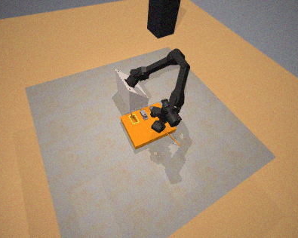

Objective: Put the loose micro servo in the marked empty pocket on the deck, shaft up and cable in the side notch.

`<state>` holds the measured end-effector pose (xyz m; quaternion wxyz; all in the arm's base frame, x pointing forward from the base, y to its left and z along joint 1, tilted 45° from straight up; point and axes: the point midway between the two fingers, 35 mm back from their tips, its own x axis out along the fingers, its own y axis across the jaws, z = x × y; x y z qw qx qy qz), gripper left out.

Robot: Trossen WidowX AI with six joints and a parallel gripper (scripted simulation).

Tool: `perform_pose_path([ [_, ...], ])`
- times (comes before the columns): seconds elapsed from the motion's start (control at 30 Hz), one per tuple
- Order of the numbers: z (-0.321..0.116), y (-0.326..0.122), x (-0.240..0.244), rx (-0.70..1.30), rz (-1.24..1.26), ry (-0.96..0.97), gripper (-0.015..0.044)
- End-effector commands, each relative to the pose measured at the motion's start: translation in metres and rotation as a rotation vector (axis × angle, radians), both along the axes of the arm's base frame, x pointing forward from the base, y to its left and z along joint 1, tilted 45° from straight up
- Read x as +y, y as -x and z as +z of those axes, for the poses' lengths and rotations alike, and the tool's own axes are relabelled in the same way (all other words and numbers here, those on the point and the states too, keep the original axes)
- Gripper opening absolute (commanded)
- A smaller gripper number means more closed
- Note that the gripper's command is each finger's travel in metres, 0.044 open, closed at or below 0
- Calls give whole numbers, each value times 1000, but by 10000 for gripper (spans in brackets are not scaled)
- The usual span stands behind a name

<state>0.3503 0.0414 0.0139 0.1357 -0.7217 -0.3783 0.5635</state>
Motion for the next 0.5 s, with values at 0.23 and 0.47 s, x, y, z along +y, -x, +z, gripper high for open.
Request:
perform_pose_path([
  [0.23, 20, 9, -20, 4, -3, -3, 0],
  [0.47, 21, 11, -20, 4, -3, -3, 0],
])
